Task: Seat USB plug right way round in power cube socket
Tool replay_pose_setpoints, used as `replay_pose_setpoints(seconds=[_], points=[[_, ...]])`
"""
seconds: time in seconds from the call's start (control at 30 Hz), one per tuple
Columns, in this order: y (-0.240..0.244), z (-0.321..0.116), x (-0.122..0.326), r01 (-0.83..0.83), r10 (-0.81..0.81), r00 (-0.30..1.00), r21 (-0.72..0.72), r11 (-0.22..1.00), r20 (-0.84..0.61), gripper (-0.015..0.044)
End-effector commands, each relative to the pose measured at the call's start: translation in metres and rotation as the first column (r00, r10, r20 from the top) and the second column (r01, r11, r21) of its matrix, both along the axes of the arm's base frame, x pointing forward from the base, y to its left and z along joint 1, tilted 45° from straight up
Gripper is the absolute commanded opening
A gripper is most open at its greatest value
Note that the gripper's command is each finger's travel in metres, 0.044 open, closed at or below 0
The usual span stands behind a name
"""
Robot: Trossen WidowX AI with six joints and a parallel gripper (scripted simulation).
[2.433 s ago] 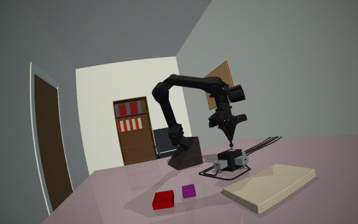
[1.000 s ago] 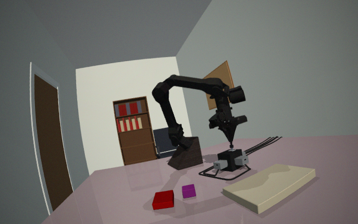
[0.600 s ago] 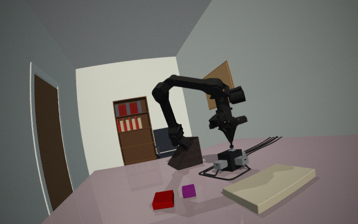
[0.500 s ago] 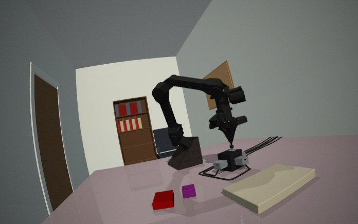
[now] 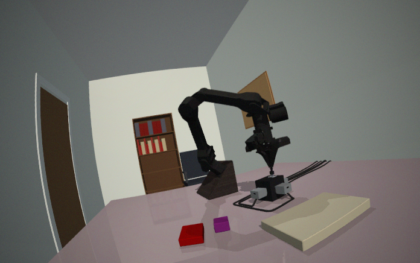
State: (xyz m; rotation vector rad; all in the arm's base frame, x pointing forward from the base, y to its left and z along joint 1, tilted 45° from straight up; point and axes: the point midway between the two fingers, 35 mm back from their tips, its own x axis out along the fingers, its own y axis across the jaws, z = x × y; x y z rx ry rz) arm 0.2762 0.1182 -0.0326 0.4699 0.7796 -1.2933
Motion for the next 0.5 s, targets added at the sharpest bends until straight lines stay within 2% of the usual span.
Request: replay_pose_setpoints(seconds=[0.0,0.47], points=[[-0.0005,-0.0006,0.0003,-0.003,0.003,1.0,-0.001,1.0,-0.001,0.0],[-0.0017,-0.0018,0.0004,-0.003,0.003,1.0,-0.001,1.0,-0.001,0.0]])
